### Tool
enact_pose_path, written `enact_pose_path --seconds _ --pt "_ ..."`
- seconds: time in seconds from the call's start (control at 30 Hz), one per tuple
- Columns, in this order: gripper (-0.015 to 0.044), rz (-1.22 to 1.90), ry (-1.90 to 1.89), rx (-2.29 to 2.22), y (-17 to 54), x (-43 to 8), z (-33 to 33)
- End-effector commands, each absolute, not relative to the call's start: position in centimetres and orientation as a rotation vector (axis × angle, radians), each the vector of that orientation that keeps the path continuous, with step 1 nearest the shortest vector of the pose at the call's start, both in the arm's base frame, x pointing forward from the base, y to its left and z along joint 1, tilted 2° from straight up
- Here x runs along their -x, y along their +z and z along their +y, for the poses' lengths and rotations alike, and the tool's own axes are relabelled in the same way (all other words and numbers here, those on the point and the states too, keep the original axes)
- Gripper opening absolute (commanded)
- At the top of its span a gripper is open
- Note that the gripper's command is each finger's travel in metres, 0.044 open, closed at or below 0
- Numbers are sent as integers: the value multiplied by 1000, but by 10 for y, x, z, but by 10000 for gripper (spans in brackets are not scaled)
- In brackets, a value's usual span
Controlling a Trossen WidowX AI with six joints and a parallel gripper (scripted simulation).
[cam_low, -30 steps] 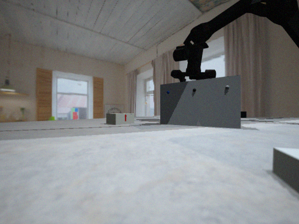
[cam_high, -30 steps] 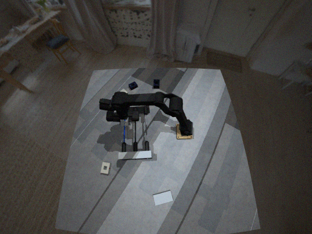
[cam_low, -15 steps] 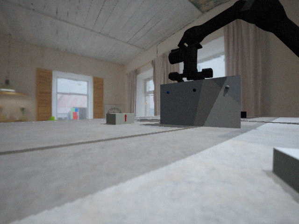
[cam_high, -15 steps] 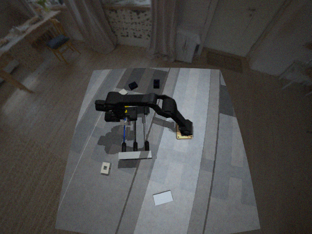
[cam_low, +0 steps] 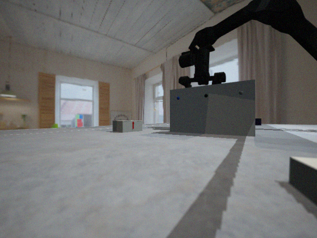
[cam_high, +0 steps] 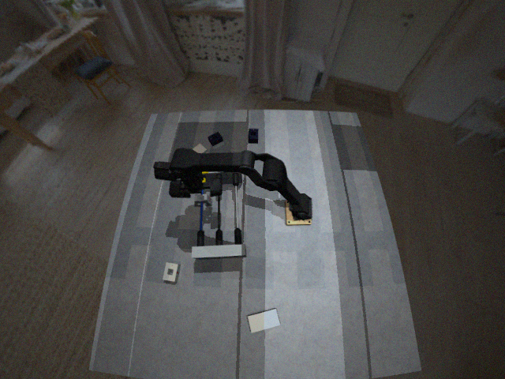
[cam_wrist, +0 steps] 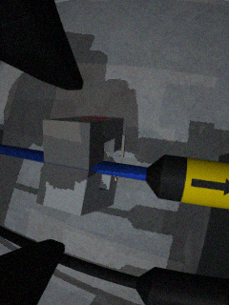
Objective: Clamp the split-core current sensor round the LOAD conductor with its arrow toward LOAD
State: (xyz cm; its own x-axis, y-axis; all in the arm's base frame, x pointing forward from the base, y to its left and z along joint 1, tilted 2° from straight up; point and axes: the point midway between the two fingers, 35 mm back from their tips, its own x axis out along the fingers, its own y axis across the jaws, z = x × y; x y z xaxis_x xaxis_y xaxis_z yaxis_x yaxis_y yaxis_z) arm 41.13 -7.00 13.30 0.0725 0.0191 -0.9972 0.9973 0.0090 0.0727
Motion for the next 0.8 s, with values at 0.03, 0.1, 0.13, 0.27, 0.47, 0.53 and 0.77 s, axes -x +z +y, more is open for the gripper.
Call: enact_pose_path --seconds 0.03,0.1,0.13,0.27,0.47,0.53,0.77 --pt "440 1176 -1137 -1252 133 -411 -70" --pt "440 1176 -1137 -1252 133 -411 -70" --pt "440 1176 -1137 -1252 133 -411 -70" --pt "440 1160 -1120 -1264 111 -414 -67" --pt "440 1151 -1110 -1272 97 -414 -65" --pt "440 1151 -1110 -1272 95 -414 -65" --pt "440 1151 -1110 -1272 85 -416 -64"
